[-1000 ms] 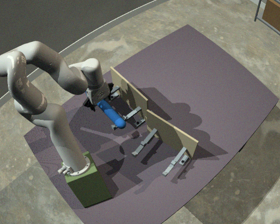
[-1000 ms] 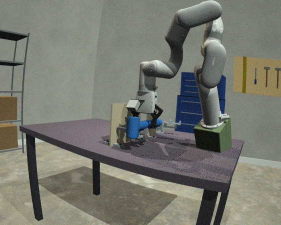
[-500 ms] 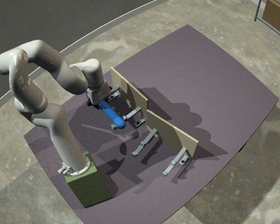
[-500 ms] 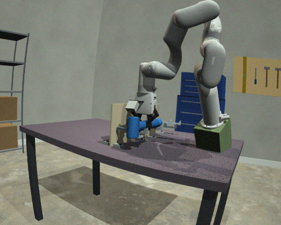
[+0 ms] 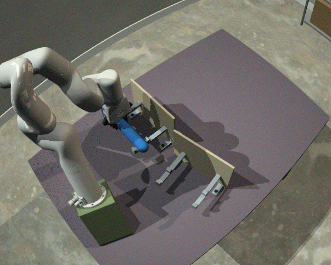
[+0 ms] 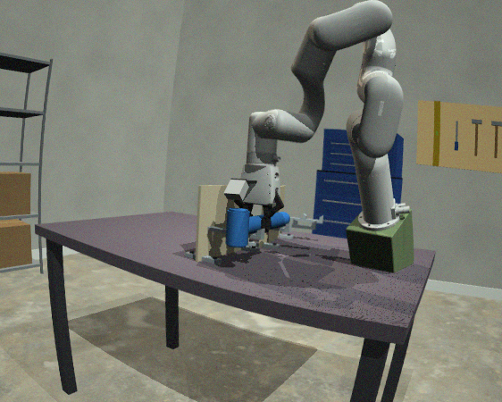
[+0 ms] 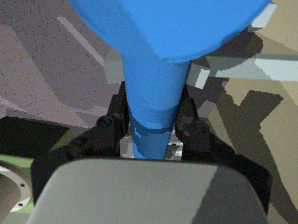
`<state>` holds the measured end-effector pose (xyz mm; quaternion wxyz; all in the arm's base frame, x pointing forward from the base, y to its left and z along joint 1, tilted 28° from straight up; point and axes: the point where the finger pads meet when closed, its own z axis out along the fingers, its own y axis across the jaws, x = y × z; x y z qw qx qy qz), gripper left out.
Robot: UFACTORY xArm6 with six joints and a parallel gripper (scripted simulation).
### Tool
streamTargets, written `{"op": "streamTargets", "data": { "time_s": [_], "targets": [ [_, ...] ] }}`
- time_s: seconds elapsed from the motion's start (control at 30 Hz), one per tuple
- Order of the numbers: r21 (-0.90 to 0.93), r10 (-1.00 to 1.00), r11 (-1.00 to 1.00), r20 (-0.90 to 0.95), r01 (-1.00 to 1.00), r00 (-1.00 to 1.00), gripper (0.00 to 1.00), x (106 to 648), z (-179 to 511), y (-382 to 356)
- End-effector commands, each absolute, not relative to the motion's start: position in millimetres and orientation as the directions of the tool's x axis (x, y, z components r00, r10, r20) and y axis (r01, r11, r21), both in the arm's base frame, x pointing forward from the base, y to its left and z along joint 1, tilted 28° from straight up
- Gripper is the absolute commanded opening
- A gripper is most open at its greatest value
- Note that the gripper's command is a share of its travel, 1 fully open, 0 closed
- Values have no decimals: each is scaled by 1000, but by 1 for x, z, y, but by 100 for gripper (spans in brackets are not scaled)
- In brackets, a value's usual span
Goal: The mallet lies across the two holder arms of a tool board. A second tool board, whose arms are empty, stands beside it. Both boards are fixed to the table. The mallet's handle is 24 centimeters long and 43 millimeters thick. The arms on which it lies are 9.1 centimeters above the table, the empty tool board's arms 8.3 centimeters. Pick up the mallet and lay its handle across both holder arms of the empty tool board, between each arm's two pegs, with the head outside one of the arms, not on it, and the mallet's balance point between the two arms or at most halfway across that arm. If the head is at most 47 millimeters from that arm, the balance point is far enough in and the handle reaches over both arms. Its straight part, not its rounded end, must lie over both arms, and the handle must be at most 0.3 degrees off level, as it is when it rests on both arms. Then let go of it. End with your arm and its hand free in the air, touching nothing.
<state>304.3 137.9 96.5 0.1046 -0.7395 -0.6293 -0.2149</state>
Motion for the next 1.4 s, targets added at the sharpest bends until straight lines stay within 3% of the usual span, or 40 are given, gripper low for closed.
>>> {"op": "streamTargets", "data": {
  "time_s": [0.0, 0.43, 1.0, 1.37],
  "targets": [
    [117, 886, -186, 450, 976, 115, 0, 305, 97, 138],
    [117, 884, -185, 454, 976, 113, 0, 305, 102, 137],
    [118, 885, -185, 451, 976, 114, 0, 287, 183, 97],
    [118, 894, -184, 433, 976, 116, 0, 296, 173, 70]
  ]
}}
